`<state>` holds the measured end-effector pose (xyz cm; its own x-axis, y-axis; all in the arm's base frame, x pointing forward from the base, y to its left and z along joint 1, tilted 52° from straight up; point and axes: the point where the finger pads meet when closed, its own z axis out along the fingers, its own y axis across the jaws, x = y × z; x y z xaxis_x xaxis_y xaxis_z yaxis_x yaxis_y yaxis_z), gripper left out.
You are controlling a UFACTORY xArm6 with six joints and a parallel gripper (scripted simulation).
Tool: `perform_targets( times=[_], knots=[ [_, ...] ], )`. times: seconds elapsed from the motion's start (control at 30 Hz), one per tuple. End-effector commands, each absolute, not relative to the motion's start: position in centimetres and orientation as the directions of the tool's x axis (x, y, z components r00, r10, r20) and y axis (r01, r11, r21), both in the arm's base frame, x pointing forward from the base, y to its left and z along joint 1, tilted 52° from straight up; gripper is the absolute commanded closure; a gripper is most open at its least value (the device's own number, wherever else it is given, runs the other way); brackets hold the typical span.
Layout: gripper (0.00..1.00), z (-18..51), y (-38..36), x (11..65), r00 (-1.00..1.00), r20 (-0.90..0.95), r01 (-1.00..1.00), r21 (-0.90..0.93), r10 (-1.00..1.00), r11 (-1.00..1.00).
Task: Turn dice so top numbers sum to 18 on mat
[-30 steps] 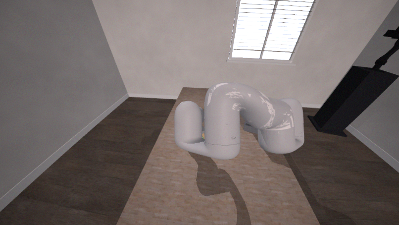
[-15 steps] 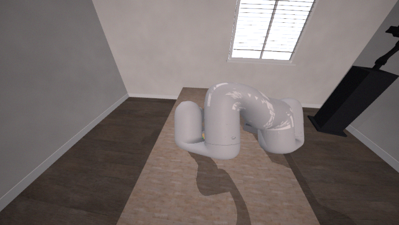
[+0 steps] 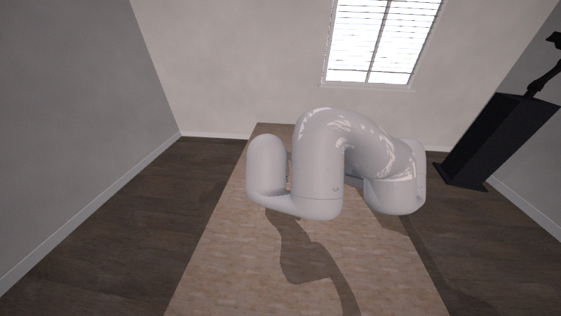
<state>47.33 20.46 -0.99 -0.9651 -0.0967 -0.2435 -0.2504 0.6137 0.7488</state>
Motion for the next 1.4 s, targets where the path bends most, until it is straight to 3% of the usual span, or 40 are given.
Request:
perform_targets(
  times=[0.0,0.53,0.57,1.37],
  knots=[
    [0.64,0.7,18.3,47.2,-0.965,-0.245,-0.251,0.748,-0.095,0.614],
    [0.64,3.1,15.3,46.9,-0.965,-0.245,-0.251,0.748,-0.095,0.614],
    [0.00,3.1,15.3,46.9,-0.965,-0.245,-0.251,0.748,-0.095,0.614],
    [0.00,3.2,15.2,46.9,-0.965,-0.245,-0.251,0.748,-0.095,0.614]
  ],
)
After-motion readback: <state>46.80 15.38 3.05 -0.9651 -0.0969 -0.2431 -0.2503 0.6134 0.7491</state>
